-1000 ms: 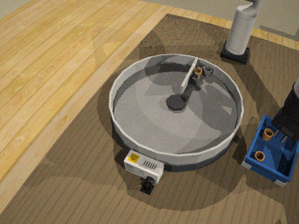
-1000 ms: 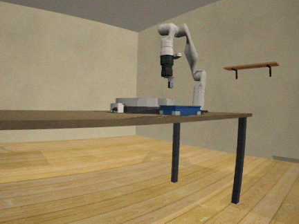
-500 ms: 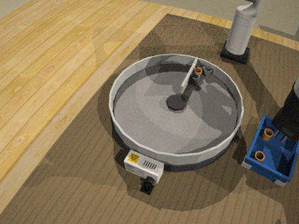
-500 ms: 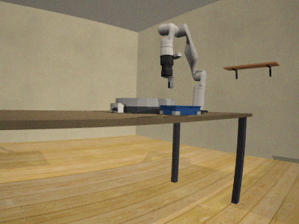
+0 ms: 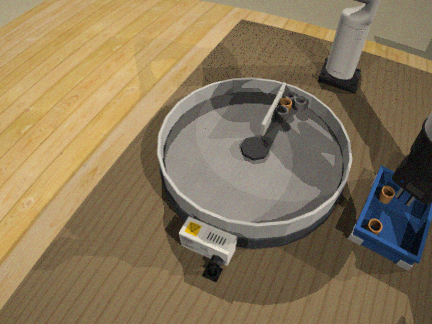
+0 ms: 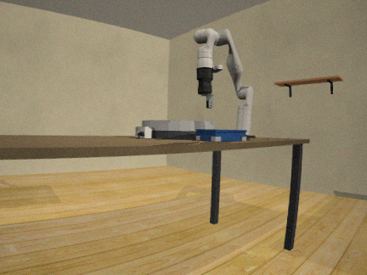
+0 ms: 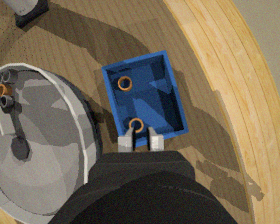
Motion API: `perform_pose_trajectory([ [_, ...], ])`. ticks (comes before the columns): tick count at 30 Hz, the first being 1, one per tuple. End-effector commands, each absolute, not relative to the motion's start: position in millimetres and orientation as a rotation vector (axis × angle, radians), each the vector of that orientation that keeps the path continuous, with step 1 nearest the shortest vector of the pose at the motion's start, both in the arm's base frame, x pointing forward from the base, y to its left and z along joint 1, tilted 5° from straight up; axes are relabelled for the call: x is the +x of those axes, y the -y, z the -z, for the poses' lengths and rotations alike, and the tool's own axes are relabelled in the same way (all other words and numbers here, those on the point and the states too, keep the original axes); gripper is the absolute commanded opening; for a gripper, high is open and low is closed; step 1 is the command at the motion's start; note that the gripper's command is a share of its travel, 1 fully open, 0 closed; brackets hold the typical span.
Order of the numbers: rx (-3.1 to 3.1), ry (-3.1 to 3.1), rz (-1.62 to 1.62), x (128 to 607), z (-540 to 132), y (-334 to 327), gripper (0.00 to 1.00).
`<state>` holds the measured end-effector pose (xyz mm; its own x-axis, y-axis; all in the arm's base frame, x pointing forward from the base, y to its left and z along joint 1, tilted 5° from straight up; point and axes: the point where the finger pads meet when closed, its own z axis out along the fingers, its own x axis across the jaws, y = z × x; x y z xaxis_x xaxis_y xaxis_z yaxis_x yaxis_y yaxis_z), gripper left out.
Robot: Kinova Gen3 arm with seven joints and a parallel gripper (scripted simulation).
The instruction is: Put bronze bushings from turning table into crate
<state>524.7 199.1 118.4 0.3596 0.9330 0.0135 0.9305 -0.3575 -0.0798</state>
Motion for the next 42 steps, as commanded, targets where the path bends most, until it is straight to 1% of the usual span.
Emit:
perform_pose_trajectory([
  [1, -2.53, 1.737, -0.049, 525.4, -119.6, -199.2, 0.42],
  [3, -2.53, 1.737, -0.049, 525.4, -119.6, -199.2, 0.42],
  [4, -2.526, 1.742, -0.048, 519.1, -119.1, -191.0, 0.4],
  [8, -2.513, 1.76, -0.047, 494.2, -117.1, -158.3, 0.4],
  [20, -2.513, 1.76, -0.047, 494.2, -117.1, -158.3, 0.4],
  [25, -2.496, 1.784, -0.048, 462.8, -114.0, -117.5, 0.4],
  [37, -2.496, 1.784, -0.048, 462.8, -114.0, -117.5, 0.4],
  [42, -2.478, 1.807, -0.048, 431.5, -111.0, -76.8, 0.4],
])
